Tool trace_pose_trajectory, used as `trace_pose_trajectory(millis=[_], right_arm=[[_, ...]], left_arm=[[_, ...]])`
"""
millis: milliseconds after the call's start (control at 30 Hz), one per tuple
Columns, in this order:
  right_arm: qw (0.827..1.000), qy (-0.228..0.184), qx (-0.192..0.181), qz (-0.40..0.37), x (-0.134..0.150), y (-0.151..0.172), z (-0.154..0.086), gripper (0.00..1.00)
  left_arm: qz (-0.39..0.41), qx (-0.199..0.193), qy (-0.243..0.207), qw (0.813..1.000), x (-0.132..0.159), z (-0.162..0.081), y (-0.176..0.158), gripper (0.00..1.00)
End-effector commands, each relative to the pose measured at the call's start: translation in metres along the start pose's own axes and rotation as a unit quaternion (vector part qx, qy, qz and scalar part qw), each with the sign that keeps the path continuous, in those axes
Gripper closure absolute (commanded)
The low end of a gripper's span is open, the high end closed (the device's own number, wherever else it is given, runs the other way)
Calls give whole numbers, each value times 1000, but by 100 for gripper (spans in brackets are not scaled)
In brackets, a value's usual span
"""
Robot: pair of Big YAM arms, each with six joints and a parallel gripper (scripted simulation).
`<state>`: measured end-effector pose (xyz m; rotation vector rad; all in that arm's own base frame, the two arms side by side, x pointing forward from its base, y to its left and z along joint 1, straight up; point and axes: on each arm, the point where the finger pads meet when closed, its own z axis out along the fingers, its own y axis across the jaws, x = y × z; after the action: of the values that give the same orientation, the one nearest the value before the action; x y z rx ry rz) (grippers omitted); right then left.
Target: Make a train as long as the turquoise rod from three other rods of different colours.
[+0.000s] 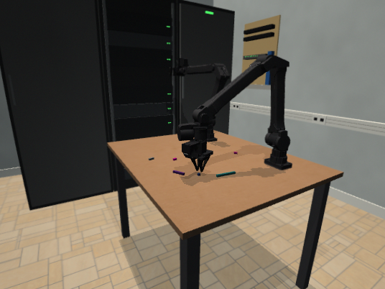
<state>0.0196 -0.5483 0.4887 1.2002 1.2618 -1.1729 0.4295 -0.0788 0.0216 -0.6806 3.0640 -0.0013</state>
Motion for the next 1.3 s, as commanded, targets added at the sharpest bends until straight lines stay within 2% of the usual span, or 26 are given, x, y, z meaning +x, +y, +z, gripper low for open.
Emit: trace_pose_trajectory(millis=[0,967,1267], right_arm=[[1000,-17,9,6,-12,-9,-4,0],[1000,-17,9,6,-12,-9,-4,0],[1000,-17,9,6,-12,-9,-4,0]], left_arm=[[0,1,-1,1000,0,2,-5,77],[0,1,-1,1000,0,2,-5,77],[0,6,-7,1000,-10,-4,-12,77]])
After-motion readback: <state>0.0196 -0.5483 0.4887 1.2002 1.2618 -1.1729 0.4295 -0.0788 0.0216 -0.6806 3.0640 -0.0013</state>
